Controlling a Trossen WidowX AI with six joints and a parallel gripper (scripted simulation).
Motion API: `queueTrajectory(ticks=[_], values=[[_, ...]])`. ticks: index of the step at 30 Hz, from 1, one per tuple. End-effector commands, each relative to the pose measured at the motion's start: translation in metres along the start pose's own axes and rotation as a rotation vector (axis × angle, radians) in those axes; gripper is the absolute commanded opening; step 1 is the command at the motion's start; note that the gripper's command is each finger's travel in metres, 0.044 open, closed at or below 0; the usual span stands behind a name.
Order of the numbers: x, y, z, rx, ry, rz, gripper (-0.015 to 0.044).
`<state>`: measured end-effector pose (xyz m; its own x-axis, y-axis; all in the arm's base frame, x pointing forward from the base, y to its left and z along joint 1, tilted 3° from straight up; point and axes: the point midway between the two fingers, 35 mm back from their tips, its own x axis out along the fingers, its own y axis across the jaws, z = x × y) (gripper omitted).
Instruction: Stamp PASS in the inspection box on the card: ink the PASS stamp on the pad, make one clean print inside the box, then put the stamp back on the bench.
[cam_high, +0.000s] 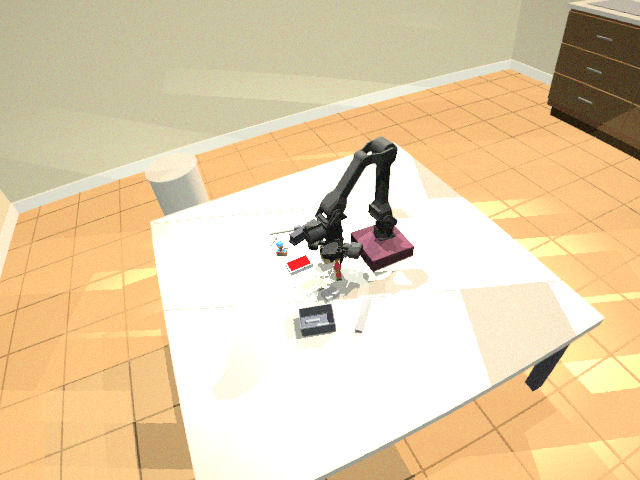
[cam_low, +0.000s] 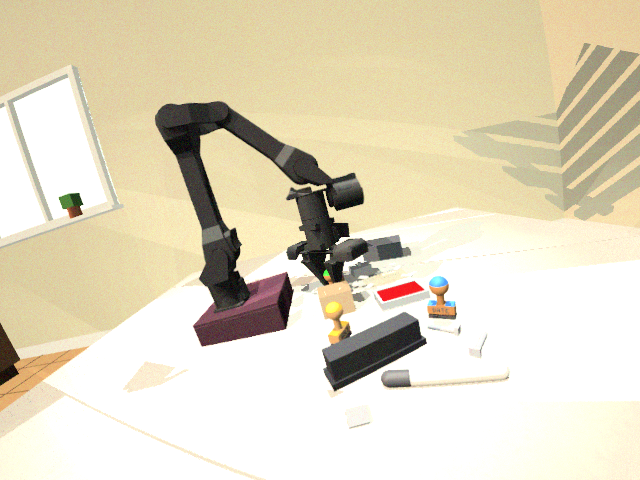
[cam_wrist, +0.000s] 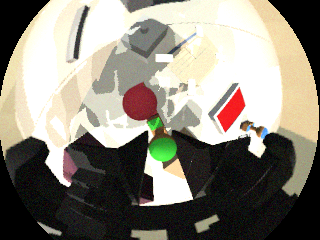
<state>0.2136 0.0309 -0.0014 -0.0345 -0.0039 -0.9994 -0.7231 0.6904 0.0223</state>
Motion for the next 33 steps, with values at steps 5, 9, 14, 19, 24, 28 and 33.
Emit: queueTrajectory(ticks=[5,9,14,19,24,28,33], values=[[0.0,0.0,0.0,0.0,-0.001,-0.001,0.0083],[-0.001,0.0,0.0,0.0,-0.001,-0.001,0.0017],[-0.003,0.0,0.0,0.0,-0.001,-0.001,0.0],[-0.005,-0.001,0.001,0.0,-0.001,-0.001,0.0],[-0.008,-0.001,0.001,0.0,-0.001,-0.002,0.0],[-0.009,-0.001,0.001,0.0,-0.001,-0.002,0.0],[-0.012,-0.001,0.001,0.0,-0.002,-0.003,0.0]])
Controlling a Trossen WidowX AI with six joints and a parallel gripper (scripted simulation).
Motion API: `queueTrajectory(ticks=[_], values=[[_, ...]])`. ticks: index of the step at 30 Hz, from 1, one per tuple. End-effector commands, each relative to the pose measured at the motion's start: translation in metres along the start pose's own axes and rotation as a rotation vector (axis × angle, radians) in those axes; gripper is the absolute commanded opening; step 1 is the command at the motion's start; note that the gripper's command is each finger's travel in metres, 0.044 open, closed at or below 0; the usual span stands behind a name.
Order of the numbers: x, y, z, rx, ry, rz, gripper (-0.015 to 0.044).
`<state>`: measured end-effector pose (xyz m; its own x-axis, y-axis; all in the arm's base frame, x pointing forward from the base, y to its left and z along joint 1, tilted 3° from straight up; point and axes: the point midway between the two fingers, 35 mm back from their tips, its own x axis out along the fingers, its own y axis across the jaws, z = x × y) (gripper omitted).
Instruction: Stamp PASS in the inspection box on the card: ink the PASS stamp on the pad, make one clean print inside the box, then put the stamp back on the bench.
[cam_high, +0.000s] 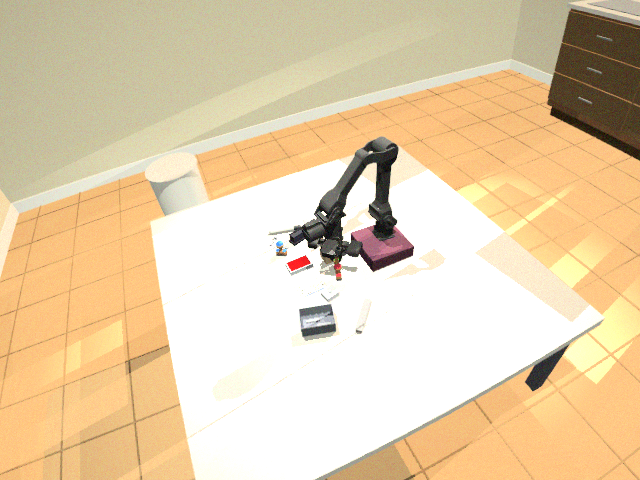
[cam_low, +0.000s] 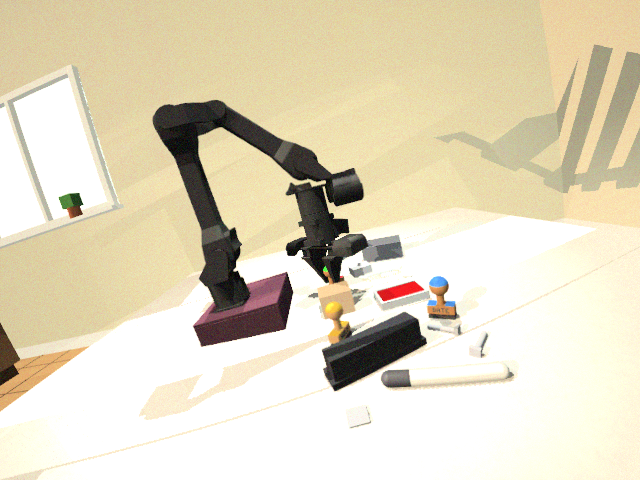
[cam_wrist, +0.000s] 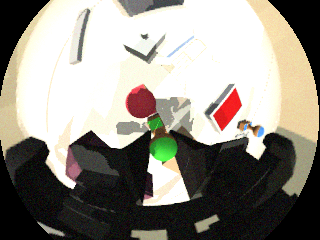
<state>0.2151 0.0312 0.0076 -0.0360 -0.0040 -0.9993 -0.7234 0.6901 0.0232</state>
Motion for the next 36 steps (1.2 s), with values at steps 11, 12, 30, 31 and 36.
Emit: queueTrajectory(ticks=[11,12,30,31,36], values=[[-0.008,-0.001,0.001,0.0,-0.003,-0.004,0.0],[-0.008,-0.001,0.001,0.0,-0.003,-0.004,0.0],[-0.017,-0.001,0.001,0.0,-0.004,-0.006,0.0],[-0.017,-0.001,0.001,0.0,-0.004,-0.006,0.0],[-0.02,-0.001,0.001,0.0,-0.004,-0.006,0.0]])
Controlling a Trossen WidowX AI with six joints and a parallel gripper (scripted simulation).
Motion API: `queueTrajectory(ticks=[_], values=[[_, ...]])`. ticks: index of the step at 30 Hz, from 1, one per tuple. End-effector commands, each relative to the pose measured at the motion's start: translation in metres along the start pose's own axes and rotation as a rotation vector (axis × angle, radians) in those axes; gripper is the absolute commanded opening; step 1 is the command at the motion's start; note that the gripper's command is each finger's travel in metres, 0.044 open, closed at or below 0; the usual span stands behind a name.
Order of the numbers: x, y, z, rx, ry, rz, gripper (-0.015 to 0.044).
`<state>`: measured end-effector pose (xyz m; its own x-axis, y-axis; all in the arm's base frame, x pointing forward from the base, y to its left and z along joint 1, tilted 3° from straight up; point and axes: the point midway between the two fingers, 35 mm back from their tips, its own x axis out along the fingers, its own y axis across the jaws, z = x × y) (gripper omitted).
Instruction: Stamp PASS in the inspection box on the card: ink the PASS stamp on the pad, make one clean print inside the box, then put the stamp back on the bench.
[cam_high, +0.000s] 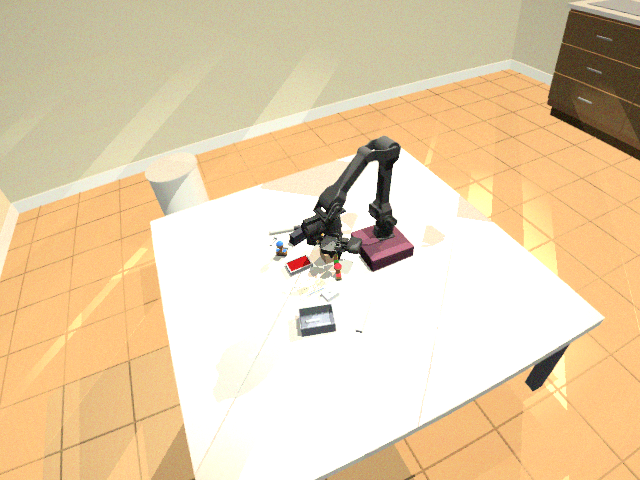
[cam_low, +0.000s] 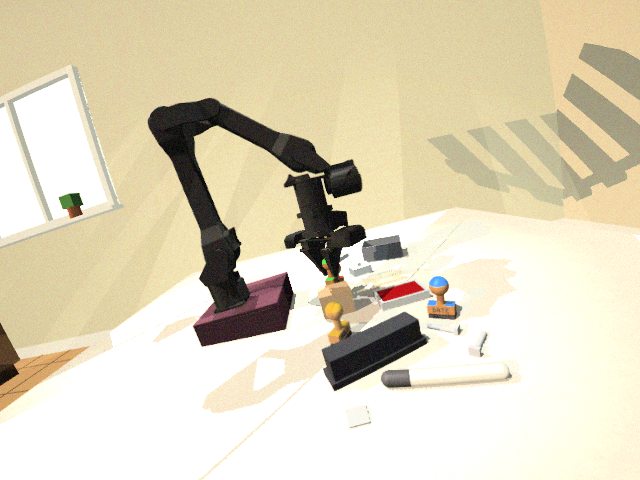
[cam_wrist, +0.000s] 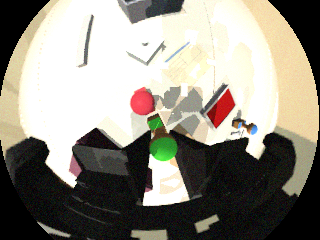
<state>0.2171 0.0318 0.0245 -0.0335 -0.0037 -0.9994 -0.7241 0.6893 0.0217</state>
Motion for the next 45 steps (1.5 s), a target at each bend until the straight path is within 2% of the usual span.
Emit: queueTrajectory(ticks=[1,45], values=[[-0.003,-0.001,0.0,0.002,-0.002,-0.005,0.0],[-0.025,0.0,0.0,0.002,-0.003,-0.008,0.0]])
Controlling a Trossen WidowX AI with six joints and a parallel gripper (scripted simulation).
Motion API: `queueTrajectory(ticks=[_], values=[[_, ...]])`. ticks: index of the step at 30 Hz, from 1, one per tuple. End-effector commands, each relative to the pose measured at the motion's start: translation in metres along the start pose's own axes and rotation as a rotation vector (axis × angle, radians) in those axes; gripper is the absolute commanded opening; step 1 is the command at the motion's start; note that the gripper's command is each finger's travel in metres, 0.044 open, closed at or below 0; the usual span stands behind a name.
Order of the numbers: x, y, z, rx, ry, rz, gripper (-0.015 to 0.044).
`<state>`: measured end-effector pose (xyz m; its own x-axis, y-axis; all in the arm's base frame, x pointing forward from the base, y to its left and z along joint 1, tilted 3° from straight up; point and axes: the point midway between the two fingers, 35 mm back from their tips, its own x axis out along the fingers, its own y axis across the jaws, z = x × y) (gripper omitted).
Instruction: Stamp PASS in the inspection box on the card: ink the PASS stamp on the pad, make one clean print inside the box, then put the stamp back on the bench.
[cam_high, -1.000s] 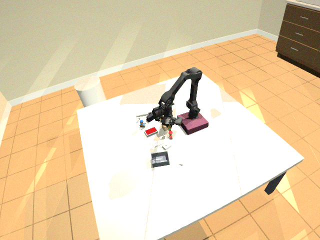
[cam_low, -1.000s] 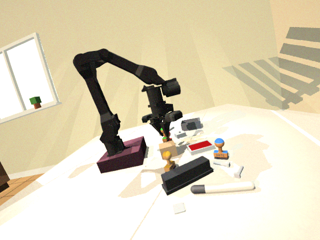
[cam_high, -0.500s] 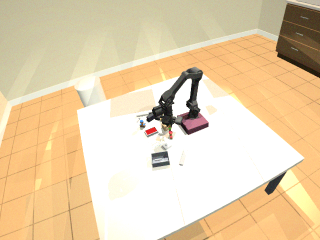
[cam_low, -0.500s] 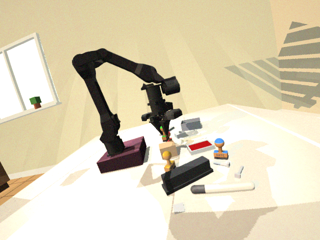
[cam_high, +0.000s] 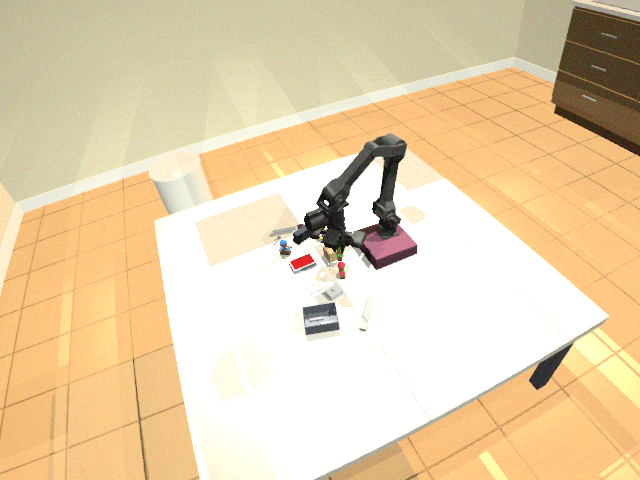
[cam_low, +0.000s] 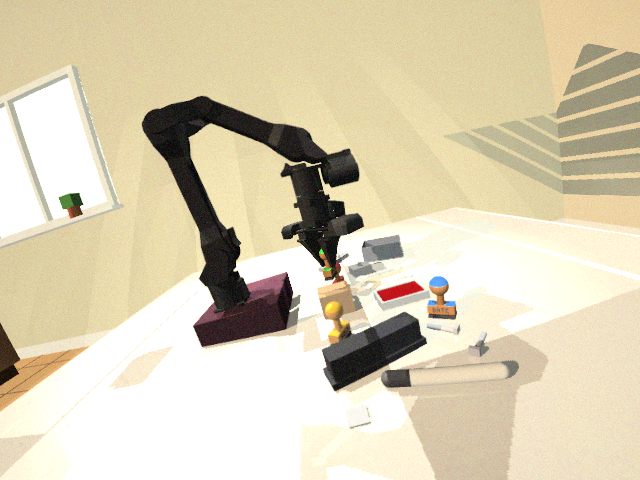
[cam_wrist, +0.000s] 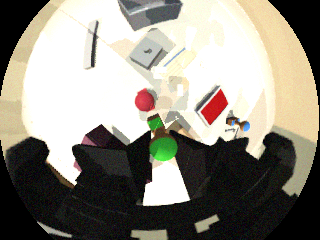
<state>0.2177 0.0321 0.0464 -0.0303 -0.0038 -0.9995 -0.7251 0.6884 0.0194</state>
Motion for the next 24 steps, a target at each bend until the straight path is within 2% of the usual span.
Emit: queueTrajectory(ticks=[1,24], values=[[-0.003,0.0,0.0,0.003,-0.001,-0.006,0.0],[-0.015,0.0,-0.001,0.003,-0.002,-0.007,0.0]])
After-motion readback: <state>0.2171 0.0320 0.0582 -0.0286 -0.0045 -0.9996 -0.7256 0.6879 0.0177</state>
